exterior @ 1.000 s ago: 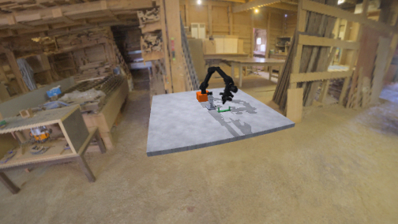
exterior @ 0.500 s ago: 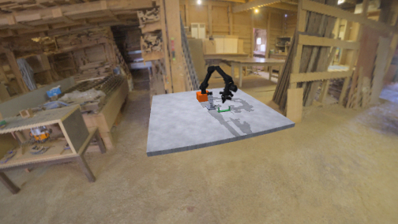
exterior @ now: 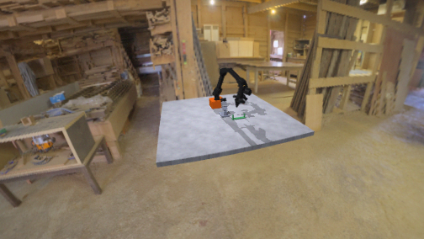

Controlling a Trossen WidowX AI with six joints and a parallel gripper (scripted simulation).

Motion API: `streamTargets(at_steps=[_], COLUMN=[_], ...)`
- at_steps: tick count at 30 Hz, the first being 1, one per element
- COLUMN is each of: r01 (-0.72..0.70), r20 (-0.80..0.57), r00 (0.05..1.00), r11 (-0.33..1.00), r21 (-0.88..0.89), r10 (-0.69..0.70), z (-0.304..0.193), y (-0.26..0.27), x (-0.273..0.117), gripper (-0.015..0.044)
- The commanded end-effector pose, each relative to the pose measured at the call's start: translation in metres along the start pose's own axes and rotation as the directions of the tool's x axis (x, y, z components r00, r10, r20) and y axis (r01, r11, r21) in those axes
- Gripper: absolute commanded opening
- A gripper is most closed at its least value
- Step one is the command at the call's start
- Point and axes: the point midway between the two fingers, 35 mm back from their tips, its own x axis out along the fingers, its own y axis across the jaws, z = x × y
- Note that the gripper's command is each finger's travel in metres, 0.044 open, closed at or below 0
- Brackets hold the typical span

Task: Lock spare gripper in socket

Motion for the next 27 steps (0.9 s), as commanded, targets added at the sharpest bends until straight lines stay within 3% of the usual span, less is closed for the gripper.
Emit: streamTargets(at_steps=[1, 12, 21, 27], r01=[-0.003, -0.007, -0.008, -0.002], r20=[0.006, 0.008, 0.008, 0.009], r00=[1.0, 1.0, 1.0, 1.0], r11=[1.0, 1.0, 1.0, 1.0], r21=[0.008, 0.014, 0.015, 0.018], r10=[0.003, 0.007, 0.008, 0.002], z=[0.0, 0.0, 0.011, 0.013], y=[0.014, 0.037, 0.037, 0.039], x=[-0.003, -0.003, 0.04, 0.046], gripper=[0.0, 0.0, 0.0, 0.0])
